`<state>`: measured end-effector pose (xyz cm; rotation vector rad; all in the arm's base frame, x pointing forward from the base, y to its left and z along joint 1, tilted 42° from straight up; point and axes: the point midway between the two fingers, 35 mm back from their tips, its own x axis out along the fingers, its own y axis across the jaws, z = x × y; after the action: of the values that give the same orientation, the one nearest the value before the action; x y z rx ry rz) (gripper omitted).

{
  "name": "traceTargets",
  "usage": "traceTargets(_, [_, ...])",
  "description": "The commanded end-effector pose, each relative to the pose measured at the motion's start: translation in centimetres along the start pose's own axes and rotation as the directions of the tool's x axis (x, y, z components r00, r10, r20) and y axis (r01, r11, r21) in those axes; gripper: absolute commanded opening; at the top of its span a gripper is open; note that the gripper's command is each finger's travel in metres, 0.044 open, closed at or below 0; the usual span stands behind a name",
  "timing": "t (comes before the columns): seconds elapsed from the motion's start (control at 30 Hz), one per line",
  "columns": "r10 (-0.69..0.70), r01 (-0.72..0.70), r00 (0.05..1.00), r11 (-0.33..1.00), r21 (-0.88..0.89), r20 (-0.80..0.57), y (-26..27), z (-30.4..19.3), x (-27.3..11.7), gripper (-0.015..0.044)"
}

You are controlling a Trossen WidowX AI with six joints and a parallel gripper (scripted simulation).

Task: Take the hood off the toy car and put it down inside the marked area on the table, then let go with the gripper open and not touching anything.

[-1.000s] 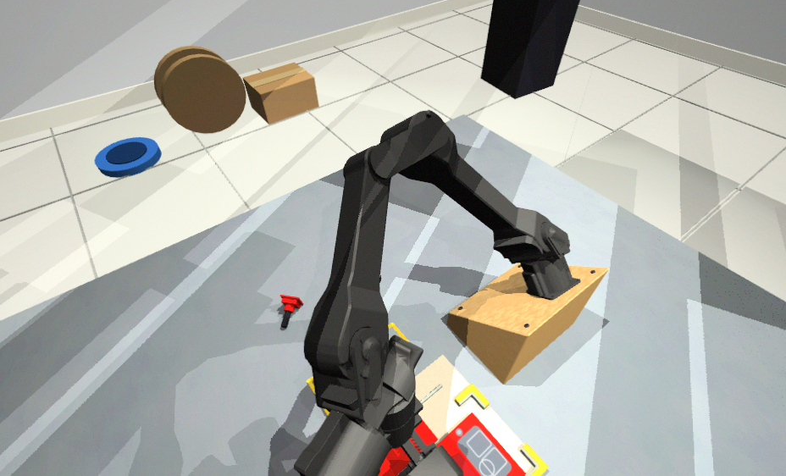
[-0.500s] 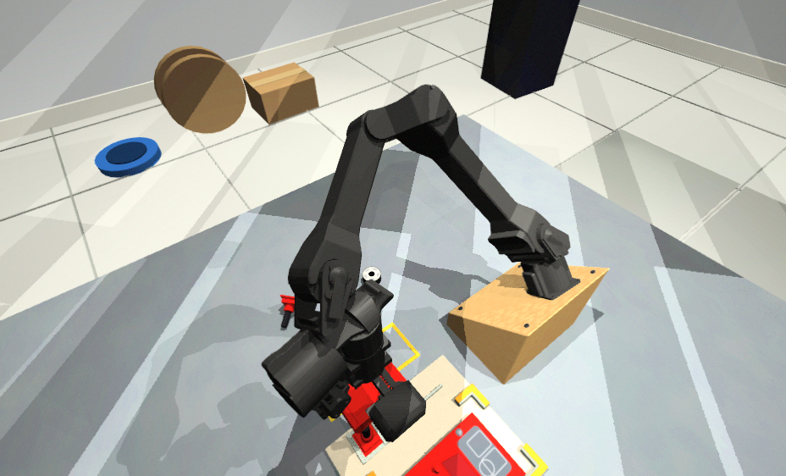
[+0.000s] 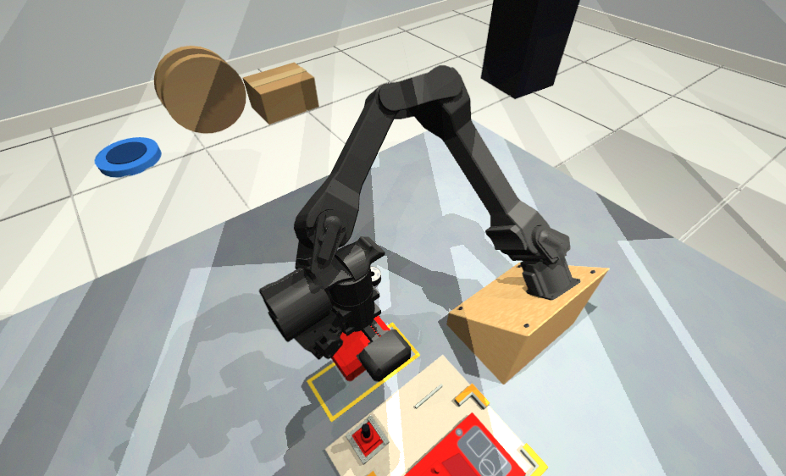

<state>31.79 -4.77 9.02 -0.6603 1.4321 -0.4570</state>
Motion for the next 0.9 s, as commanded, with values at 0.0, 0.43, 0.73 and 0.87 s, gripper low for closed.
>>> traceTargets(0.0, [-0.007,0.007,1.000,1.000,-0.001,0.008,-0.7,-0.5,-0.2,0.0000])
traceTargets(0.43, [-0.006,0.006,1.000,1.000,-0.001,0.008,-0.7,-0.4,0.7,0.0000])
traceTargets(0.73, [-0.005,0.005,1.000,1.000,-0.001,0.008,-0.7,-0.3,1.5,0.0000])
traceTargets(0.87, [-0.005,0.005,1.000,1.000,-0.001,0.008,-0.7,-0.3,1.9,0.0000])
